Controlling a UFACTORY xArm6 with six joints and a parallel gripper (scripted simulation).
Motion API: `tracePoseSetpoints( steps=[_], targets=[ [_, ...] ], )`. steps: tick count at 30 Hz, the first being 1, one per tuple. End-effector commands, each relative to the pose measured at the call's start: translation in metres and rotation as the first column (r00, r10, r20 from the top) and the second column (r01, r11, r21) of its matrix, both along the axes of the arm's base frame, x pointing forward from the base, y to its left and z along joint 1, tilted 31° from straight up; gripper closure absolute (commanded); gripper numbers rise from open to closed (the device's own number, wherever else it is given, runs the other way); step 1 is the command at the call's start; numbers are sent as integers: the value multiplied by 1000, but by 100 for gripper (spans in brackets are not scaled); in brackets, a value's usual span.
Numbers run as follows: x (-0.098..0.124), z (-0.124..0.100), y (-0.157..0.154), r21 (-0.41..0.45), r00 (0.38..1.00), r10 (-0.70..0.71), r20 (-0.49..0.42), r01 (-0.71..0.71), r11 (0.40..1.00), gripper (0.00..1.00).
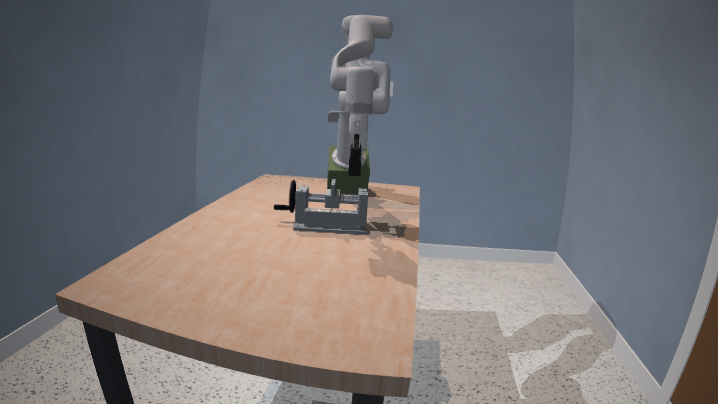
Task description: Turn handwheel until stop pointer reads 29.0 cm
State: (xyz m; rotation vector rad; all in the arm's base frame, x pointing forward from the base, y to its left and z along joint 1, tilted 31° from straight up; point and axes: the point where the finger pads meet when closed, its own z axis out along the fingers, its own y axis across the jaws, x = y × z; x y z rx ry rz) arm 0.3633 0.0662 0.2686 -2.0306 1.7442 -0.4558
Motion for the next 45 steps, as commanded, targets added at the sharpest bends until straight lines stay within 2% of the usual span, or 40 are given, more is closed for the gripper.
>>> tracePoseSetpoints(
  steps=[1, 6, 8, 15, 23, 25, 31, 36, 45],
  targets=[
    [2, 0, -22, 2, 1000, 1, 3, -1, 1000, 43],
    [5, -2, -54, 2, 1000, 1, 3, -1, 1000, 43],
    [5, -2, -54, 2, 1000, 1, 3, -1, 1000, 43],
    [10, -6, -111, 2, 1000, 1, 3, -1, 1000, 43],
    [14, -10, -160, 2, 1000, 1, 3, -1, 1000, 43],
    [14, -10, -160, 2, 1000, 1, 3, -1, 1000, 43],
    [17, -13, -197, 2, 1000, 1, 3, -1, 1000, 43],
    [19, -14, -211, 2, 1000, 1, 3, -1, 1000, 43],
    [19, -14, -212, 2, 1000, 1, 3, -1, 1000, 43]
  ],
)
